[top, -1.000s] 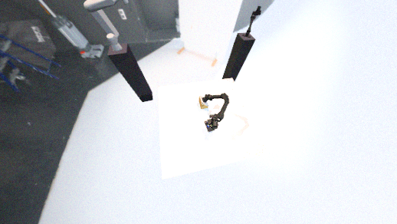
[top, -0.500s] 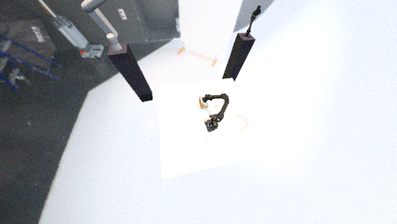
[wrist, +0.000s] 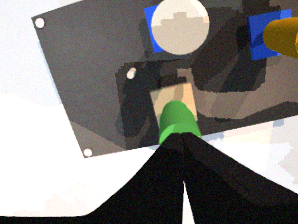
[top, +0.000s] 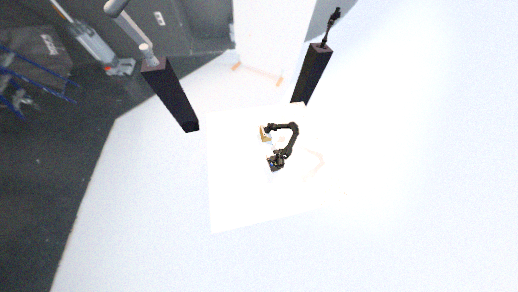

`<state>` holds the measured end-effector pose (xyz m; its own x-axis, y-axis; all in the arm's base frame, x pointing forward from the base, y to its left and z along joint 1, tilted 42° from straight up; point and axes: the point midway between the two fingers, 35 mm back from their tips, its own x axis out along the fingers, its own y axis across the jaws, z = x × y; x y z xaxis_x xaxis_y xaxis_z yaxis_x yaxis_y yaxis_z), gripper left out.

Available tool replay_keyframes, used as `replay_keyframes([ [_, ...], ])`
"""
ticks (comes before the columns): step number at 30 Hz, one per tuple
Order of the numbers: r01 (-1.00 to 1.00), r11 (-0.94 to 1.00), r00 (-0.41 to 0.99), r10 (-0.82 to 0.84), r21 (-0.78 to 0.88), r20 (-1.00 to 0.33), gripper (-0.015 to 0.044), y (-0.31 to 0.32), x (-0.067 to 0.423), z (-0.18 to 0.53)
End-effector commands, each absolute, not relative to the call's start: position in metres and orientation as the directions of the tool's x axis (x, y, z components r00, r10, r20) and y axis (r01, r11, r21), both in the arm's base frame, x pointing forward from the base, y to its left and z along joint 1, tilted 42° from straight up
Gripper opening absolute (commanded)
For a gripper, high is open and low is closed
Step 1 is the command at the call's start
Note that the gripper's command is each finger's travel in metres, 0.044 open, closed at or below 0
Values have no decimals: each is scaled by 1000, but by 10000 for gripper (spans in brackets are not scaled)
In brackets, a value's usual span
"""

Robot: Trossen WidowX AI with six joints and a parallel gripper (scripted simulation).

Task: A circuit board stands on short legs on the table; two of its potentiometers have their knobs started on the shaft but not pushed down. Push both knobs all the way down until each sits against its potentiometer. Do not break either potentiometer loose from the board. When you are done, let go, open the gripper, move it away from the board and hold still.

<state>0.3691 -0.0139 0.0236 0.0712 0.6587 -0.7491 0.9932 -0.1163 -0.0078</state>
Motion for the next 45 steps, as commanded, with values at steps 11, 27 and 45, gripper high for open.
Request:
replay_keyframes([
  [11, 993, -120, 70, 661, -13, -747, 0, -13, 369, 22],
  [27, 993, -120, 70, 661, -13, -747, 0, -11, 369, 21],
  [45, 993, -120, 70, 661, -13, -747, 0, -10, 369, 19],
])
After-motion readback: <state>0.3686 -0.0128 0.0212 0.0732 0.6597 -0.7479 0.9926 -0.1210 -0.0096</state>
